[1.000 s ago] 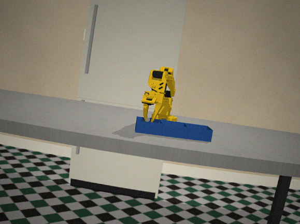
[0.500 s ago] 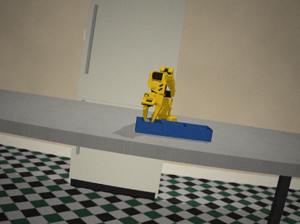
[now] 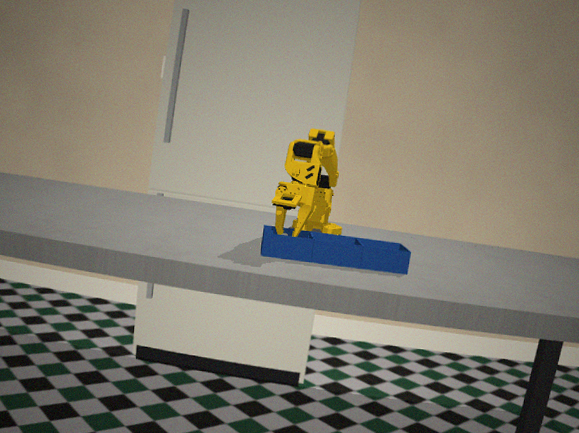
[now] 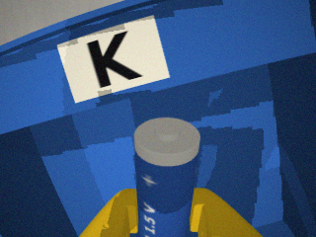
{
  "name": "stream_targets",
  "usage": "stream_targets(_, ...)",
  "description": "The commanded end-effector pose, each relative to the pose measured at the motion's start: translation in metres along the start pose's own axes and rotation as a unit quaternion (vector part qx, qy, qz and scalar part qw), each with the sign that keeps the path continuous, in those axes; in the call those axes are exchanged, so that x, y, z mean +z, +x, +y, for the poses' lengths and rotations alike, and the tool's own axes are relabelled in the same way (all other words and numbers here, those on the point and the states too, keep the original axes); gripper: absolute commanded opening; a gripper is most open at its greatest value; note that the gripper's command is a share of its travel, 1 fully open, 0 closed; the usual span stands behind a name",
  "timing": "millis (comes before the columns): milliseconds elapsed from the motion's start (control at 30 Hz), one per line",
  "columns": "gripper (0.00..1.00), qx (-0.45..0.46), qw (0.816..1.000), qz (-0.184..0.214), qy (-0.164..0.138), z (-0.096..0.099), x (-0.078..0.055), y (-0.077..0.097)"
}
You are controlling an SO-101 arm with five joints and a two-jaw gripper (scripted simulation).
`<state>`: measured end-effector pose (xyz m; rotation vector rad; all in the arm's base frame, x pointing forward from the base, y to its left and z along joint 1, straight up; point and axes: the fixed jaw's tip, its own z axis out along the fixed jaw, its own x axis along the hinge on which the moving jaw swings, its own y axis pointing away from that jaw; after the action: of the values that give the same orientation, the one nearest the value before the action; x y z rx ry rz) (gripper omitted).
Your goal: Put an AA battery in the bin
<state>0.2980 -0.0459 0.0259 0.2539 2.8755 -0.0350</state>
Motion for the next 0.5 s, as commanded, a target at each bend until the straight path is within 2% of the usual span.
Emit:
stream_targets(0,0.0,0.01,0.999,-0.037,0.001,-0.0026,-0.0156,-0.0115)
stream_targets(467,0.08,0.01,0.999,-0.037,0.001,-0.0026,-0.0156,-0.0115)
